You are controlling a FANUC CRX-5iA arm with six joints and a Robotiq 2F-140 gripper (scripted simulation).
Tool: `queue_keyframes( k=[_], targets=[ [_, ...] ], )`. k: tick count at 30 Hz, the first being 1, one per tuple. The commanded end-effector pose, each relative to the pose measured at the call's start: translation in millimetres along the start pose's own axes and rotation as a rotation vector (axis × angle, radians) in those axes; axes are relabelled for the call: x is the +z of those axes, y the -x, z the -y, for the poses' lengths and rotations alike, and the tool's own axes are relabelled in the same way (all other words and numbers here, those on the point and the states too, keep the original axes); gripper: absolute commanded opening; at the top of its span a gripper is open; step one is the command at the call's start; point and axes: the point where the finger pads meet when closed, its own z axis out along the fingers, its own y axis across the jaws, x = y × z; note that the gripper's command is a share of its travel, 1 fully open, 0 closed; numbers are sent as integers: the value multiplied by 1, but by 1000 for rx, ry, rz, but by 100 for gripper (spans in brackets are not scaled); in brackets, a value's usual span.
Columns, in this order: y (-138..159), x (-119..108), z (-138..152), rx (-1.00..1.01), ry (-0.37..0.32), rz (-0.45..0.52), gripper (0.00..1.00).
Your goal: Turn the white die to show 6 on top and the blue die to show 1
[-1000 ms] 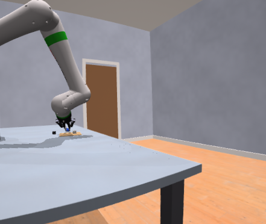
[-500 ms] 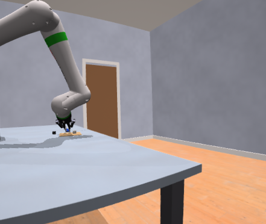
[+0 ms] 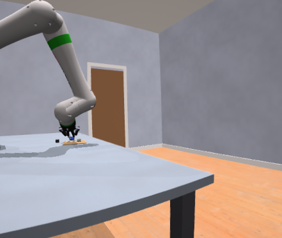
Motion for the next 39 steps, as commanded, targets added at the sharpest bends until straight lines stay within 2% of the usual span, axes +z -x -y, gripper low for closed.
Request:
queue_keyframes(
  k=[1,15,25,39],
  targets=[
    [0,0,0,0,0,0,9],
    [0,0,0,0,0,0,9],
    [0,0,0,0,0,0,19],
    [0,0,0,0,0,0,21]
  ],
)
